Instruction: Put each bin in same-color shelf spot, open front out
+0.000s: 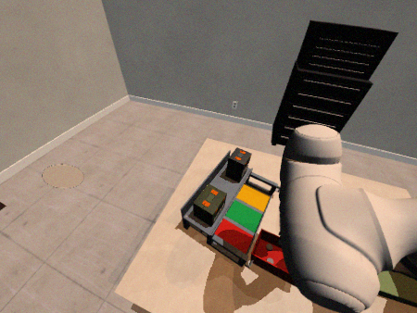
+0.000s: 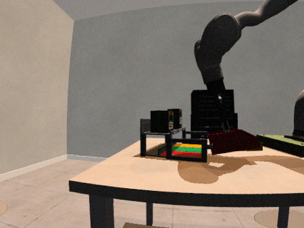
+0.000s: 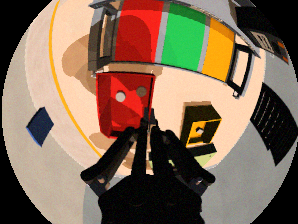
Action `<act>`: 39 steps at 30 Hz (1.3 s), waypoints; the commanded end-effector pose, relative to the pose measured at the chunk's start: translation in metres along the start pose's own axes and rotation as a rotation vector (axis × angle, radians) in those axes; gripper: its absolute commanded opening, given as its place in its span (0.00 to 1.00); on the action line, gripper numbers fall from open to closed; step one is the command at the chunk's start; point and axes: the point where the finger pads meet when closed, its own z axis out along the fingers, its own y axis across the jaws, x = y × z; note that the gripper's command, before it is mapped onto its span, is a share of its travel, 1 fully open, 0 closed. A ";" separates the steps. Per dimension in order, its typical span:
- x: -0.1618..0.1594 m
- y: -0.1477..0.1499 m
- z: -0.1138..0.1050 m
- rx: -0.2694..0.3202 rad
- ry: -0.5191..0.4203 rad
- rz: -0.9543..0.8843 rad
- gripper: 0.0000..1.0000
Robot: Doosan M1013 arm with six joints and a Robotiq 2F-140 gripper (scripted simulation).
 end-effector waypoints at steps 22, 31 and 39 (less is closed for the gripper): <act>0.004 0.000 -0.001 0.000 0.000 0.000 0.10; 0.008 0.000 -0.002 0.000 0.000 0.000 0.10; 0.013 0.000 -0.003 0.000 0.000 0.000 0.10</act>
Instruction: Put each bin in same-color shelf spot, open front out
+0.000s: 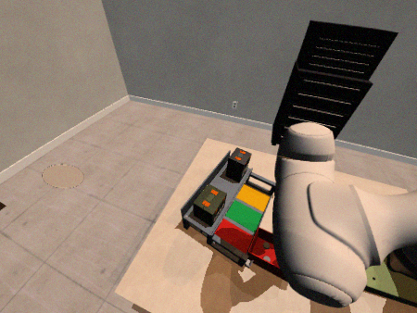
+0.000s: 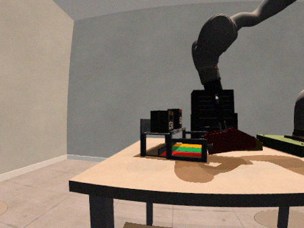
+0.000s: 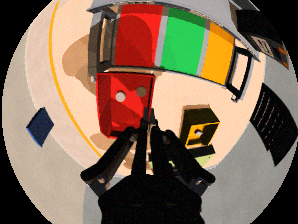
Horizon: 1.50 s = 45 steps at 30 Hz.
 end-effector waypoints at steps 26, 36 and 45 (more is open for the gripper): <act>0.024 0.000 -0.005 0.000 0.000 0.000 0.10; 0.036 0.000 -0.008 0.000 0.000 0.000 0.10; 0.045 0.000 -0.009 0.000 0.000 0.000 0.10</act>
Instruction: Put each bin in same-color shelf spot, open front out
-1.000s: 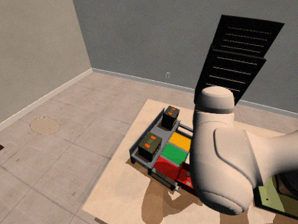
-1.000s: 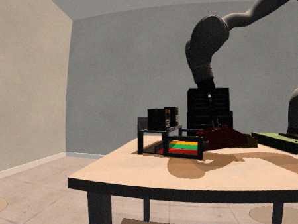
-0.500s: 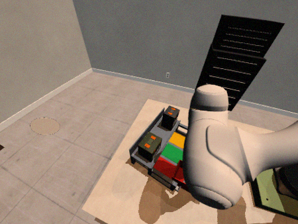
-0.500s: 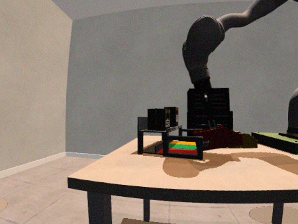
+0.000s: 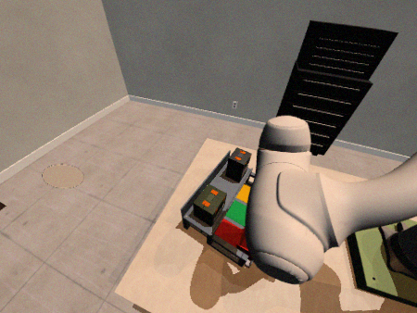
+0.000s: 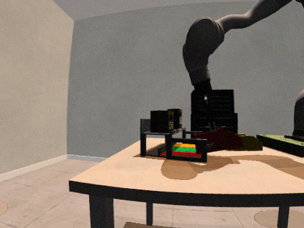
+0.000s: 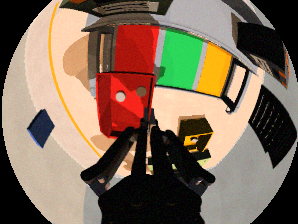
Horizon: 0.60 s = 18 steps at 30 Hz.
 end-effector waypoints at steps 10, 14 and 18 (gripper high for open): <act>0.013 0.000 -0.003 0.000 0.000 0.000 0.10; 0.017 0.000 -0.004 0.000 0.000 0.000 0.10; 0.019 0.000 -0.004 0.000 0.000 0.000 0.10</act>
